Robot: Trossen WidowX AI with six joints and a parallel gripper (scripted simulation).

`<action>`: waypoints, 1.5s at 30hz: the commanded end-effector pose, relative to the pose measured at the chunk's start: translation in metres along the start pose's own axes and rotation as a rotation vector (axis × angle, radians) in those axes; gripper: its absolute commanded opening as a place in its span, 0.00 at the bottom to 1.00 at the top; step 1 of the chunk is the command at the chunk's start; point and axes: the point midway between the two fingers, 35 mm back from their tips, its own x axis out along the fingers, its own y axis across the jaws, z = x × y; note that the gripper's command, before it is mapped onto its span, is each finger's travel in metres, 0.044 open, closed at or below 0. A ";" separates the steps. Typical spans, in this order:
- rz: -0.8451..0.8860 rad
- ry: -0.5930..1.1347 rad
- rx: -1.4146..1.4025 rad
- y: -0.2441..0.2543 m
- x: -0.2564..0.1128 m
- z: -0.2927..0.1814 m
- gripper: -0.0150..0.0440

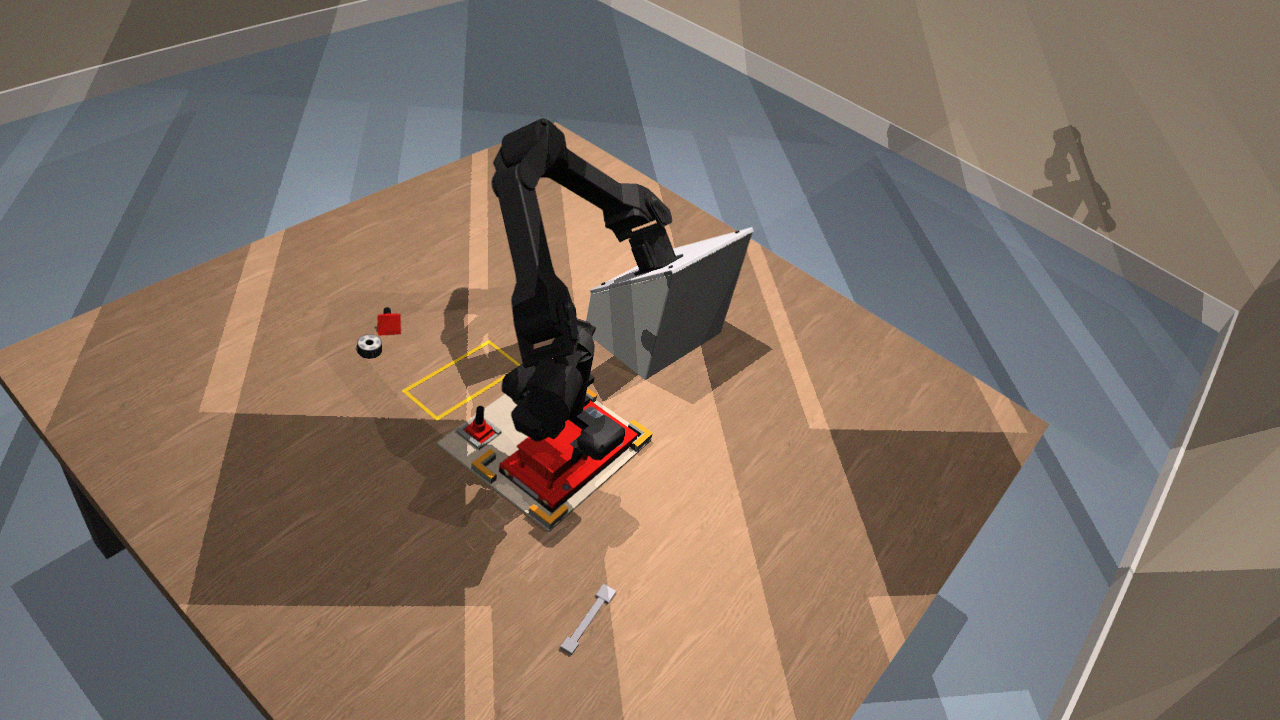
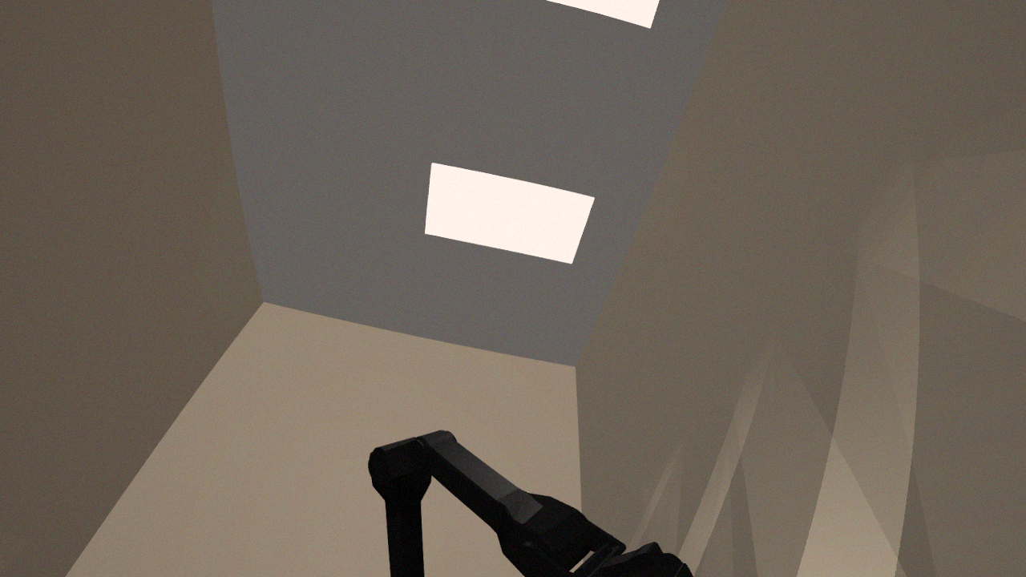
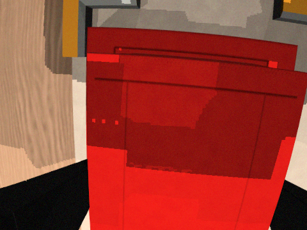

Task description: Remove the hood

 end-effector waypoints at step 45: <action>0.021 -0.002 -0.004 -0.140 -0.051 -0.002 0.25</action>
